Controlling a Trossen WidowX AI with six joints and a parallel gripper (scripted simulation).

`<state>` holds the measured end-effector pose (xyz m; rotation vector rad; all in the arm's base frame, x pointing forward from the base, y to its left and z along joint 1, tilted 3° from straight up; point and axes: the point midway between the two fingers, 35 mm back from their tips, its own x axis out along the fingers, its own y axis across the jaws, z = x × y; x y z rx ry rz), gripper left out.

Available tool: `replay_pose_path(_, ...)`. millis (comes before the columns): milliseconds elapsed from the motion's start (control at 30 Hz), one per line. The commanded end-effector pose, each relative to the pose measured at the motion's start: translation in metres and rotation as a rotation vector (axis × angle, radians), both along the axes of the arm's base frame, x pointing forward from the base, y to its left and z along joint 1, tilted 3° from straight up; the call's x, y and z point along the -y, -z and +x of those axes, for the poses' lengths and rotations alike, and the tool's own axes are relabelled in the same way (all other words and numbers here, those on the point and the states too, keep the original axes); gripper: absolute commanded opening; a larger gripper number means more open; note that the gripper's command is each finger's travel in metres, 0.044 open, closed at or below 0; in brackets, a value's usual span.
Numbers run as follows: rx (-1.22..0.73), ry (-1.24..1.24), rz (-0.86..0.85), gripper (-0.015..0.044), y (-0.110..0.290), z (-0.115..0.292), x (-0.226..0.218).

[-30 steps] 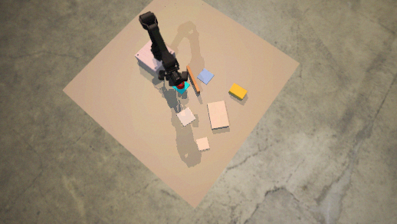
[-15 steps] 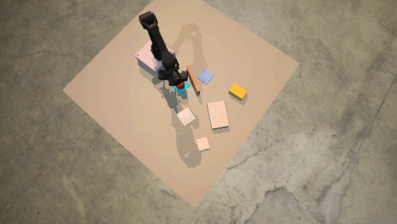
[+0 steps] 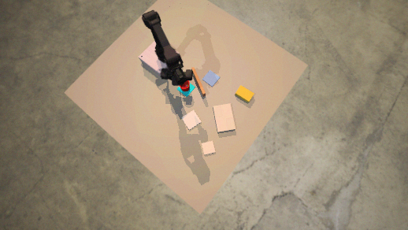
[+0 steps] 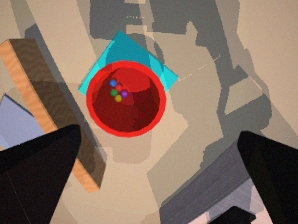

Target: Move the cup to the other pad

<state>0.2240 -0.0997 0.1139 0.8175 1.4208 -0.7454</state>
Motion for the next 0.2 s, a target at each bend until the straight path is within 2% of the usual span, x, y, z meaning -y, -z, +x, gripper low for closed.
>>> replay_pose_path(0,0.005,-0.004,0.001,0.044,-0.0085,-0.0005,0.0003)
replay_pose_path(167,0.003,0.0,-0.002,0.044,-0.0046,0.0003,0.0006)
